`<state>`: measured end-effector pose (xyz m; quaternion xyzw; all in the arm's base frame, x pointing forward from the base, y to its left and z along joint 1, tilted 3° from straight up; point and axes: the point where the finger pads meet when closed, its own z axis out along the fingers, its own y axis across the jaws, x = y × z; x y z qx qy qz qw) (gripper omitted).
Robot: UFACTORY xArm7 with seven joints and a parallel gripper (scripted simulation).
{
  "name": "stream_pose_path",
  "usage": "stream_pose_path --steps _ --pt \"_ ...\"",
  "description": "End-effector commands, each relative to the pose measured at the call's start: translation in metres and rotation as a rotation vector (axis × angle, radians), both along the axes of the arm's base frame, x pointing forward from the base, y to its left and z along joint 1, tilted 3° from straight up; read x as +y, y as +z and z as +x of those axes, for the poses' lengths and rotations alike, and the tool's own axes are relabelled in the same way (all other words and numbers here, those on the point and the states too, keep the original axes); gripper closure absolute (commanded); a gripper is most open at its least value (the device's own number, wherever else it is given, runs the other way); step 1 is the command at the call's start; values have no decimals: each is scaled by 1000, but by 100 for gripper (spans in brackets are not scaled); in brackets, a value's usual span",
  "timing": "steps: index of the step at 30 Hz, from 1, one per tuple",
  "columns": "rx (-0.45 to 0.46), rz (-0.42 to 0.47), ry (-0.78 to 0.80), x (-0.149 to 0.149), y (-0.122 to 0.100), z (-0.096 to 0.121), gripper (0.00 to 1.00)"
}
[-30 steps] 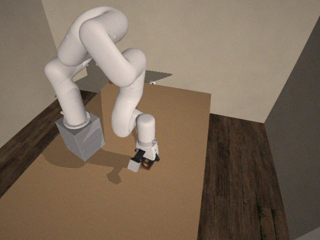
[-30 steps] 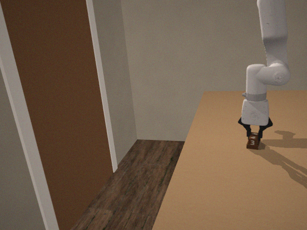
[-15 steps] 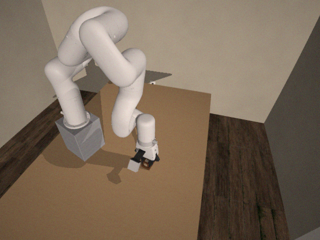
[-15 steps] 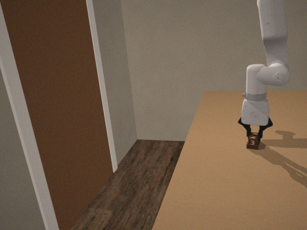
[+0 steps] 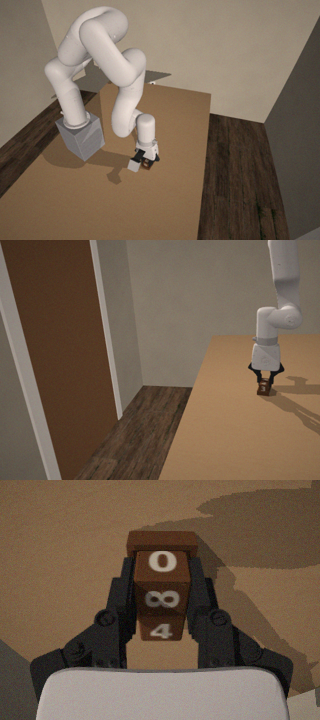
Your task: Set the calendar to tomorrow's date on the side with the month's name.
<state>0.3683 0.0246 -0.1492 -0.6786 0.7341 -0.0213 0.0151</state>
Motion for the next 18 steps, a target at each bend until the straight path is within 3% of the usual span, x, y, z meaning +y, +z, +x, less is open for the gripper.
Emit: stream_pose_path --steps 1,7,18 --pt "-3 0 0 0 1 1 71" --pt "-3 0 0 0 1 1 67" --pt "-3 0 0 0 1 1 51"
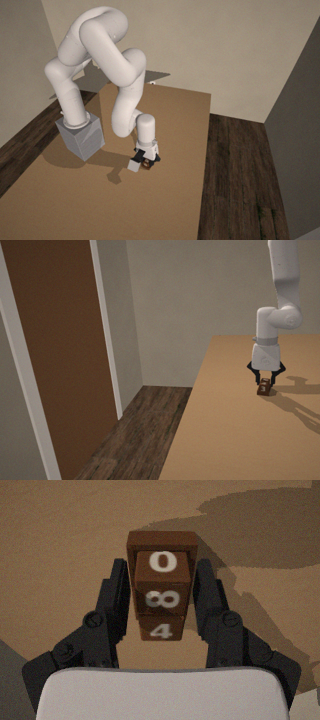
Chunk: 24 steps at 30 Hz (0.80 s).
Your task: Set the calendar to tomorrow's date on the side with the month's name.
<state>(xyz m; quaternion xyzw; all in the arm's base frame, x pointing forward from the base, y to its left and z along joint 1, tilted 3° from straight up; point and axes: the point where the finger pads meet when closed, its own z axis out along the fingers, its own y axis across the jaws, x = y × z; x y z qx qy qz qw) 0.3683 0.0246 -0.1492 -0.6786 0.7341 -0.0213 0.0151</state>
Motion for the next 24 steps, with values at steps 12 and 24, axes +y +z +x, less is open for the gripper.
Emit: stream_pose_path --steps 12,24 --pt "-3 0 0 0 2 1 51" --pt "-3 0 0 0 35 -1 51"
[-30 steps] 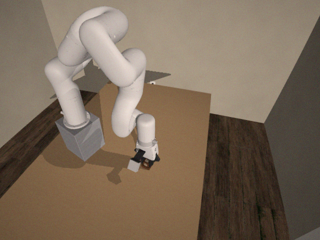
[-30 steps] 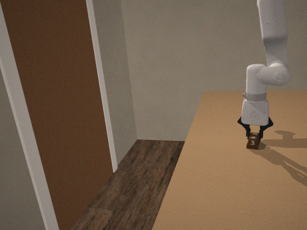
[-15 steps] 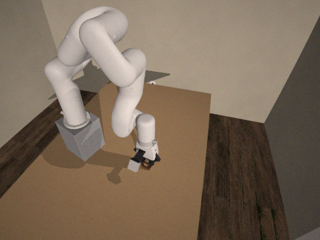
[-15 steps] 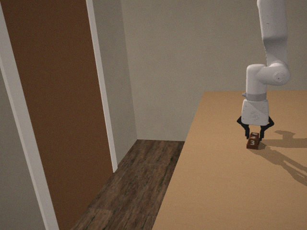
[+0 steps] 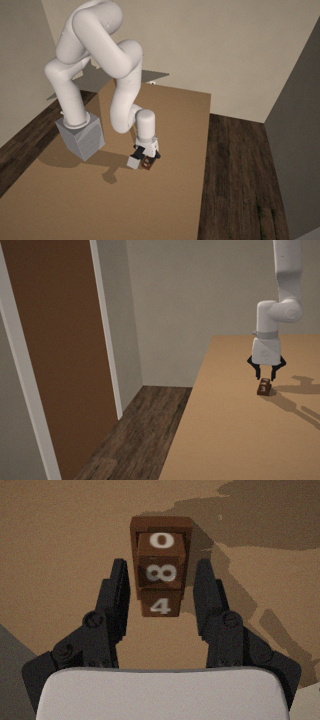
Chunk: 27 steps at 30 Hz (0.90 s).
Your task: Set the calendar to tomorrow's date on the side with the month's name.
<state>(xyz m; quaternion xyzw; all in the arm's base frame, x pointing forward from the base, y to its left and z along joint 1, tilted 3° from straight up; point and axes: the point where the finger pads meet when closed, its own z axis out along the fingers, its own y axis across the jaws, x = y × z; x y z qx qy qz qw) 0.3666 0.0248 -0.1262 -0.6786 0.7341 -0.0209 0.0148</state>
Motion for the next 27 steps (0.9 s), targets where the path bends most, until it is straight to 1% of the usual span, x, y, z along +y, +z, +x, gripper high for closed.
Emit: stream_pose_path --steps 1,6,10,12,19,20,27 --pt "-4 0 0 0 18 1 51" --pt "-4 0 0 1 45 -1 51" --pt "-4 0 0 1 60 -2 51" --pt "-4 0 0 1 64 -2 51" --pt "-4 0 0 1 68 -2 51" --pt "-4 0 0 1 68 -2 0" --pt "-4 0 0 1 68 -2 0"
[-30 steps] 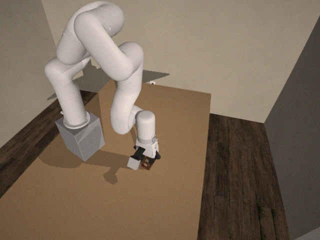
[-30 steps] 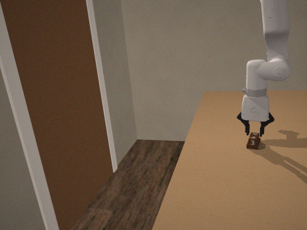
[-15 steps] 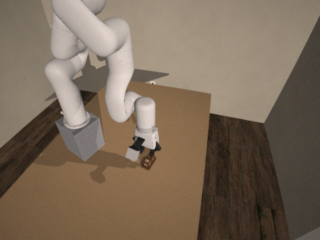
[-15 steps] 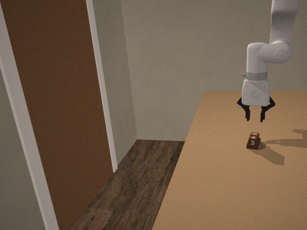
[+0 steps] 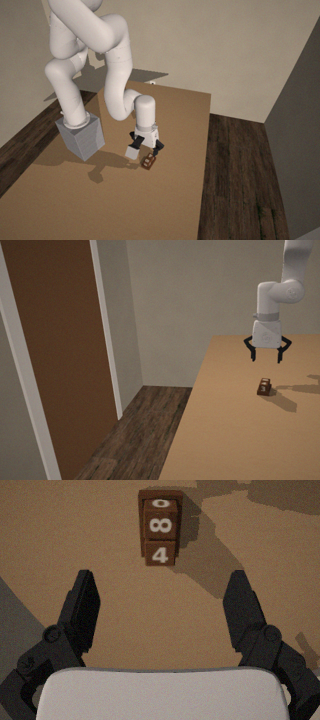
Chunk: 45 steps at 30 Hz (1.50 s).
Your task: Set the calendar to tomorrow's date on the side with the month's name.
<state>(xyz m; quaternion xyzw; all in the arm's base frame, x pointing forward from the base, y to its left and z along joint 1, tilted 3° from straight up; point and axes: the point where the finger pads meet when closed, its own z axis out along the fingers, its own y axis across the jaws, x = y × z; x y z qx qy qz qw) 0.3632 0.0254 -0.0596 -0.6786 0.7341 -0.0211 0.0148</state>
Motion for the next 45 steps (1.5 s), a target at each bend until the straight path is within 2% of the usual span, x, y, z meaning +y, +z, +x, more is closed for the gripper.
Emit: stream_pose_path --steps 1,21,36,45 --pt "-4 0 0 0 1 1 0" --pt "-4 0 0 0 7 1 0" --pt "-4 0 0 1 62 -2 0" --pt "-4 0 0 1 70 -2 0"
